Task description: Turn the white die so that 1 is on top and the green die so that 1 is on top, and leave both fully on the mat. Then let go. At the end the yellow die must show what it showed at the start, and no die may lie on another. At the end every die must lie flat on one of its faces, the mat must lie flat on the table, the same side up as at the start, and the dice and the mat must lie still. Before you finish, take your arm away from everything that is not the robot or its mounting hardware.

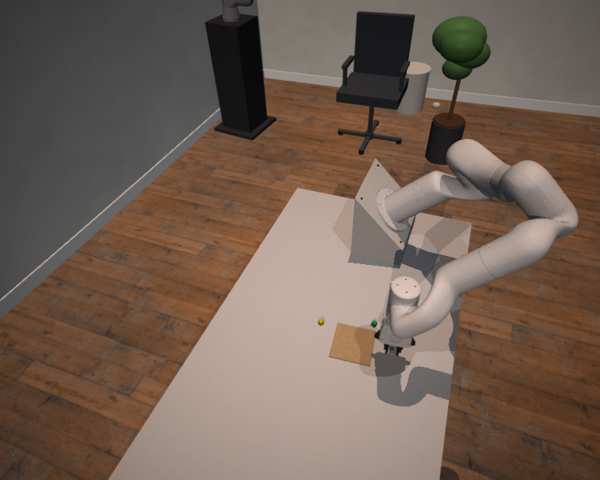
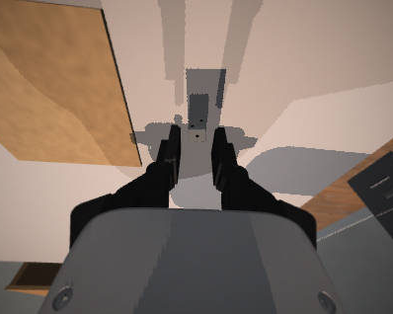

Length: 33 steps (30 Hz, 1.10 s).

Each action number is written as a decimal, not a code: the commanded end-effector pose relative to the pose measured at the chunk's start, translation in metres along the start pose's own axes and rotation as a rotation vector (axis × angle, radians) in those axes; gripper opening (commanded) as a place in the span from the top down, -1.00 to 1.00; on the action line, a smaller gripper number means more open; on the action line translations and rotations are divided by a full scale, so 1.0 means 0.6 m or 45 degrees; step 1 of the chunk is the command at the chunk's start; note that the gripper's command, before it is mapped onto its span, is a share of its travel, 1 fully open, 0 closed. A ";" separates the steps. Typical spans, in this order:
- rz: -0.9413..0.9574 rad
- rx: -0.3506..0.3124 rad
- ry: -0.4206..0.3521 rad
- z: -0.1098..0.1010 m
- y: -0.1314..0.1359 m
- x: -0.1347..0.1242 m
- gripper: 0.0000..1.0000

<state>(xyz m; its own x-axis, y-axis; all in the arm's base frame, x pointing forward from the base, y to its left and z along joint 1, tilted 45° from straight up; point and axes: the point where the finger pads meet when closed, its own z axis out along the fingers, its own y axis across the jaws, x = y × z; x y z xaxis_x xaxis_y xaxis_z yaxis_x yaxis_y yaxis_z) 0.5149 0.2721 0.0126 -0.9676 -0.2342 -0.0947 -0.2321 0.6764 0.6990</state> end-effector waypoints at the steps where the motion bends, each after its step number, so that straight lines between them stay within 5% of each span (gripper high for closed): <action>1: 0.000 0.000 -0.002 -0.001 0.000 -0.001 0.38; 33: 0.000 0.000 -0.002 0.008 0.000 -0.001 0.38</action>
<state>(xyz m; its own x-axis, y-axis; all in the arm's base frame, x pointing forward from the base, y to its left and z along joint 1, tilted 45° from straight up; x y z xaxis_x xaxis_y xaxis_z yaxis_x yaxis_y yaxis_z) 0.5147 0.2734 0.0113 -0.9676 -0.2342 -0.0947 -0.2322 0.6764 0.6990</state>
